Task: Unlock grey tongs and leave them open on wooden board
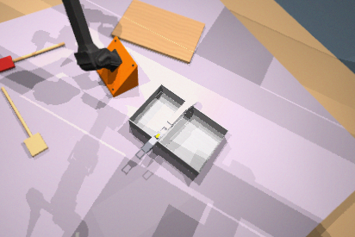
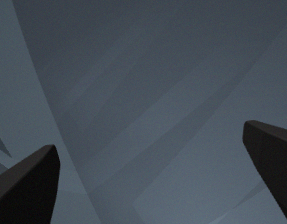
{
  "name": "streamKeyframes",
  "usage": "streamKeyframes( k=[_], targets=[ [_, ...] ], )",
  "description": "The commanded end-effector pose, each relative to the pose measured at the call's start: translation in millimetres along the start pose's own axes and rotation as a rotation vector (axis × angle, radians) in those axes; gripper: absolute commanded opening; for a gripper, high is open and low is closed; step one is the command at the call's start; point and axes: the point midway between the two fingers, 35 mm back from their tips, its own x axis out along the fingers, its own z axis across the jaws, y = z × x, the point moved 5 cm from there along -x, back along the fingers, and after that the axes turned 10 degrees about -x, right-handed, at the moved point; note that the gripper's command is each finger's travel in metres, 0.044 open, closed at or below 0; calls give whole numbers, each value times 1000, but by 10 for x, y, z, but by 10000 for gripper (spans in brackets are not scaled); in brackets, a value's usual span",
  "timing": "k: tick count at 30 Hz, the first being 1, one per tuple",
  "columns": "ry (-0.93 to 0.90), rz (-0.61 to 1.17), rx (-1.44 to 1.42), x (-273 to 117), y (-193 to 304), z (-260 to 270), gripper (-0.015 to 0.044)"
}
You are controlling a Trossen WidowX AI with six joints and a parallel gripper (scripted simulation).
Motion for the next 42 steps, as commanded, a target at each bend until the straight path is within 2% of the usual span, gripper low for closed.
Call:
streamKeyframes(
  k=[1,5,6,14,20,29,33,42],
  targets=[
    [-1,3,4,13,10,4,374],
    [-20,37,18,130,117,19,269],
    [-27,49,35,186,162,20,260],
    [-122,173,180,714,647,135,260],
    [-201,357,362,1279,1264,458,260],
    [-247,487,456,1523,1689,756,260],
    [-287,617,562,1757,2093,1152,260],
    [-354,787,688,1907,2546,1774,260]
  ],
)
